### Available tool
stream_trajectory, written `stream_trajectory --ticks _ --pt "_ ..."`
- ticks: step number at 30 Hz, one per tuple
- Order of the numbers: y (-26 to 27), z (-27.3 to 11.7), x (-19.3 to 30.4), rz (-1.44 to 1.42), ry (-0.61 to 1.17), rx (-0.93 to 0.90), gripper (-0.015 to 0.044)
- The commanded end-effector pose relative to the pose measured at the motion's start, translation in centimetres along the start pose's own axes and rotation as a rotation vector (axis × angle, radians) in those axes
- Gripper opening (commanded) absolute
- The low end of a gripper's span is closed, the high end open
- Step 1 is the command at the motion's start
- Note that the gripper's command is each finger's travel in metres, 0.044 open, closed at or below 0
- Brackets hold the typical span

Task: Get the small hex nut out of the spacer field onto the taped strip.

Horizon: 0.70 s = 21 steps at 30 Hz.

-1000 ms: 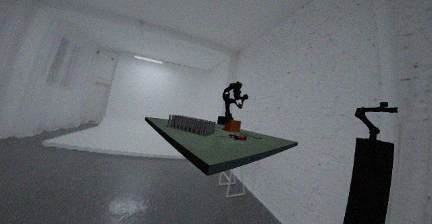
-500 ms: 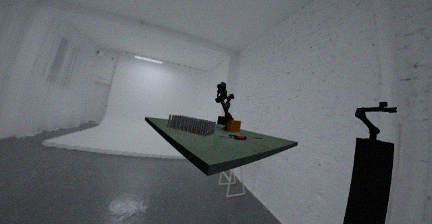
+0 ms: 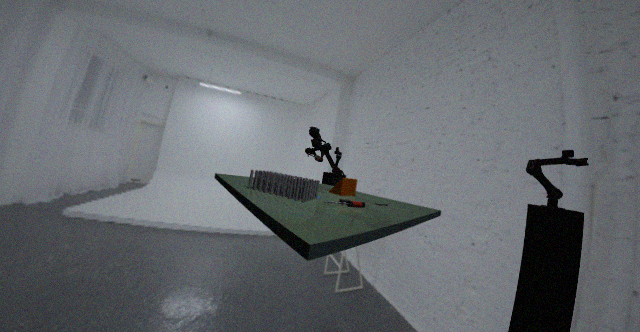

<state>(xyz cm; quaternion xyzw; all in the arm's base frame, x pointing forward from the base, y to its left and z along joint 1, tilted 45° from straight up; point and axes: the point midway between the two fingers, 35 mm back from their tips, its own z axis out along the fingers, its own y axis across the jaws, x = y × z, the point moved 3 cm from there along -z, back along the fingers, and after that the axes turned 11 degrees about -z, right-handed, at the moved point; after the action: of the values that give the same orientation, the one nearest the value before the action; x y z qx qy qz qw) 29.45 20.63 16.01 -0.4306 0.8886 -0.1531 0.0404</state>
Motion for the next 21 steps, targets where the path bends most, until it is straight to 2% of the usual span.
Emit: stream_trajectory --ticks 1,16,21 --pt "-2.5 -0.8 2.4 -0.005 0.007 0.015 0.0" --pt "-8.7 -3.0 11.7 0.006 0.044 0.068 0.0" --pt "-9.0 -3.0 12.2 0.006 0.046 0.07 0.0"
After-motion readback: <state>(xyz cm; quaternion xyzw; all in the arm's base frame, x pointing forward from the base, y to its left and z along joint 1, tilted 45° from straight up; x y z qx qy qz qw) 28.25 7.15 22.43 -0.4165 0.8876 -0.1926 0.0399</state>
